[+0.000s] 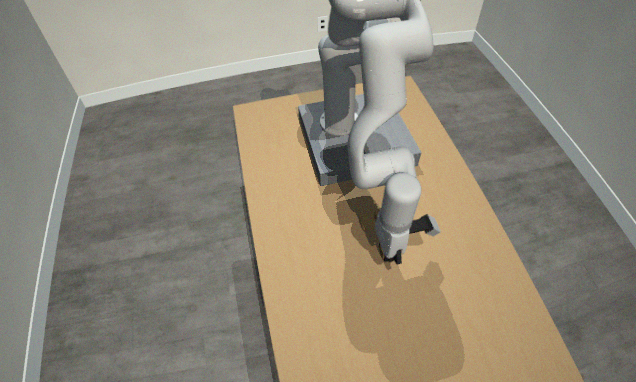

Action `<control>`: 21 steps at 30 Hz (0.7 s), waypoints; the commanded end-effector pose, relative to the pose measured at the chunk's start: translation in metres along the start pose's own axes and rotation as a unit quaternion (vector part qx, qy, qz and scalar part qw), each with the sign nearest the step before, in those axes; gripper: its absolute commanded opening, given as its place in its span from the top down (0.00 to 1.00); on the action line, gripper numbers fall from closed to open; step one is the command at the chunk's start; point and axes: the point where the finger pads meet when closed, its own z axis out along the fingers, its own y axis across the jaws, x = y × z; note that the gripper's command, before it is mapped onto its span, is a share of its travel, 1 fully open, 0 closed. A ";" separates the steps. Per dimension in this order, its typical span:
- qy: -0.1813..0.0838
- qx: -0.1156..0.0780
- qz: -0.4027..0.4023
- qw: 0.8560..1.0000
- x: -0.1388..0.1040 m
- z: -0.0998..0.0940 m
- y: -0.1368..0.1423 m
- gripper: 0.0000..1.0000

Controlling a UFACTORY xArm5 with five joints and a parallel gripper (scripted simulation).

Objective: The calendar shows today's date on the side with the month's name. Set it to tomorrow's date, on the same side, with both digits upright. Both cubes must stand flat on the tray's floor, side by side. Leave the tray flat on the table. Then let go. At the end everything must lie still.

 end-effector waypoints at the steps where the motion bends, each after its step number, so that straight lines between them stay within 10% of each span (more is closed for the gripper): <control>1: 0.000 -0.002 0.000 1.000 0.000 -0.001 0.001 0.71; 21: 0.000 -0.002 0.000 1.000 0.001 -0.028 0.001 0.71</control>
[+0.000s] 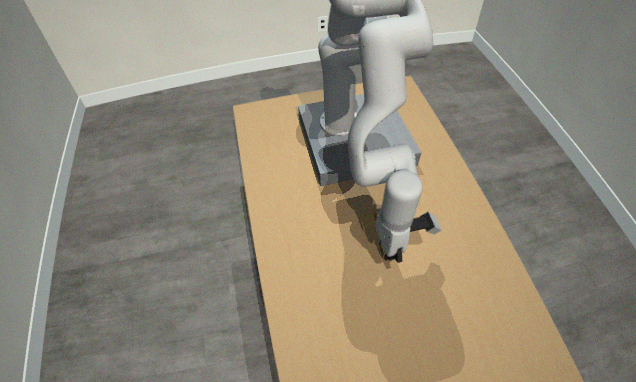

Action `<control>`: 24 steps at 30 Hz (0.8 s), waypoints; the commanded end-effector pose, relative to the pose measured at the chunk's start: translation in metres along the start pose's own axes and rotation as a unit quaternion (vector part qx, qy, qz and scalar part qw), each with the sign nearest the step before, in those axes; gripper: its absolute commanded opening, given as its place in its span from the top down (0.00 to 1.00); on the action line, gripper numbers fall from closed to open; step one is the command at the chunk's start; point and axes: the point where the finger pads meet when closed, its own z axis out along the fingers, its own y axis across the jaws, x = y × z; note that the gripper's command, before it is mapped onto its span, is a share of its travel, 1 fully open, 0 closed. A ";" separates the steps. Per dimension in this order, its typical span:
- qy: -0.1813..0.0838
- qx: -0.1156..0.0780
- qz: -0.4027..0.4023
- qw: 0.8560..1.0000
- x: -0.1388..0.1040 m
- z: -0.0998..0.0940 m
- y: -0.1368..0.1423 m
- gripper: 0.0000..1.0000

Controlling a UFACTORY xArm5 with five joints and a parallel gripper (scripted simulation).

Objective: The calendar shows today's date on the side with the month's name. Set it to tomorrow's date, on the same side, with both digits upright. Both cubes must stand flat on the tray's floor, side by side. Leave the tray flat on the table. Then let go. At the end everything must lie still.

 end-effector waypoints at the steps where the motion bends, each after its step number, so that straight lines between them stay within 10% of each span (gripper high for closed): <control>1: 0.000 -0.003 0.000 1.000 0.000 -0.026 0.002 0.71; 12: 0.000 -0.003 0.000 1.000 0.001 -0.086 0.002 0.71; 24: 0.000 -0.003 0.000 1.000 0.001 -0.092 0.002 0.71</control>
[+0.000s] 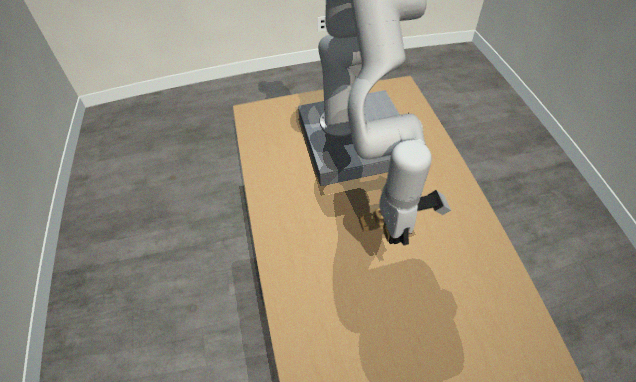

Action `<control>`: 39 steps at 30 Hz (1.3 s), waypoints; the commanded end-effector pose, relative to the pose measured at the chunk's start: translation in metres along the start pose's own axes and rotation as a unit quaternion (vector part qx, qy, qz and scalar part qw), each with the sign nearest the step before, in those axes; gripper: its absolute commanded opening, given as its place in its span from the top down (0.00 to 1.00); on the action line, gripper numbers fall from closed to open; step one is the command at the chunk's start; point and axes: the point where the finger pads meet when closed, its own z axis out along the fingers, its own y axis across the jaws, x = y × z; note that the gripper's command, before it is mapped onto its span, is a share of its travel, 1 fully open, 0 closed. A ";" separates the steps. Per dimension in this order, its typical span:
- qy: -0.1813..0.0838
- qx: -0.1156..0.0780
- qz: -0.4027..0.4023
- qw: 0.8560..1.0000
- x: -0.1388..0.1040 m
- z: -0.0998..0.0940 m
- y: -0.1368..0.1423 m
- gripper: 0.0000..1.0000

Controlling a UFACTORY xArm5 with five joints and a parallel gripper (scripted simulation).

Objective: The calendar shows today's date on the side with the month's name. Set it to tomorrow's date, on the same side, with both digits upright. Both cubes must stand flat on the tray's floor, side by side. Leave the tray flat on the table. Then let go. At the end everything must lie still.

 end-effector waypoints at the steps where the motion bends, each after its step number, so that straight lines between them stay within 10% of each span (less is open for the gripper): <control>1: 0.000 -0.002 0.000 1.000 0.000 -0.002 0.002 0.71; 17: 0.001 -0.003 -0.142 0.990 -0.031 -0.003 -0.008 0.71; 39: 0.001 -0.006 -0.447 0.895 -0.095 -0.004 -0.037 0.71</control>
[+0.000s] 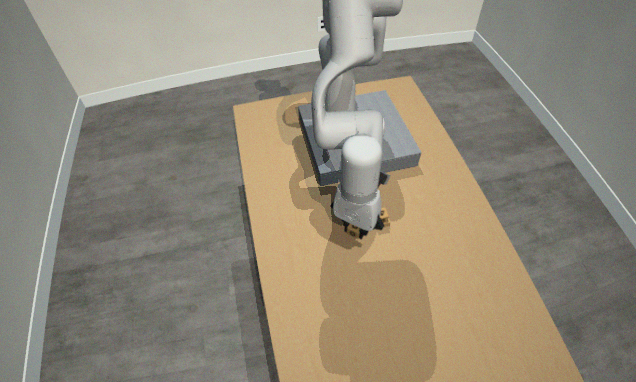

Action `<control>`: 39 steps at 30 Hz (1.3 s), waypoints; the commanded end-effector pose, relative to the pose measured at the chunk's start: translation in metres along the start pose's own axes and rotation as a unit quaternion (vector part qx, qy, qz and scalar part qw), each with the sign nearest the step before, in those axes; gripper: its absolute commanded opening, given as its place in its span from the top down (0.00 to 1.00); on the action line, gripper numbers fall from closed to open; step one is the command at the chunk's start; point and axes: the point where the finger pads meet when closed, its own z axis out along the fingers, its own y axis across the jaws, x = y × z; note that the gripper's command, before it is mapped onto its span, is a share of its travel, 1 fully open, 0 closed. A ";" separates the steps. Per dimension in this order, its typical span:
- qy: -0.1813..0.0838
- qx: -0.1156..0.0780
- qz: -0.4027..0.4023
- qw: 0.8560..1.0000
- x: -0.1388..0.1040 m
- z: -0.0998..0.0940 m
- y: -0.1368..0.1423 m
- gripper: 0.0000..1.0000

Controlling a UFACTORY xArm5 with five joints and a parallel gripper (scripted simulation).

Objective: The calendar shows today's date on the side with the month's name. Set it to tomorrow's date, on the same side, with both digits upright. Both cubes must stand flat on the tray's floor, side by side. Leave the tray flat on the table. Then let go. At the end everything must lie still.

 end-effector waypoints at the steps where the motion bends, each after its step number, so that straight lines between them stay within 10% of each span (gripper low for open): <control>1: -0.003 -0.002 -0.087 0.996 -0.006 -0.002 -0.017 0.71; 15: -0.003 -0.003 -0.228 0.974 -0.012 -0.002 -0.046 0.71; 39: -0.003 -0.003 -0.232 0.973 -0.012 0.011 -0.046 0.71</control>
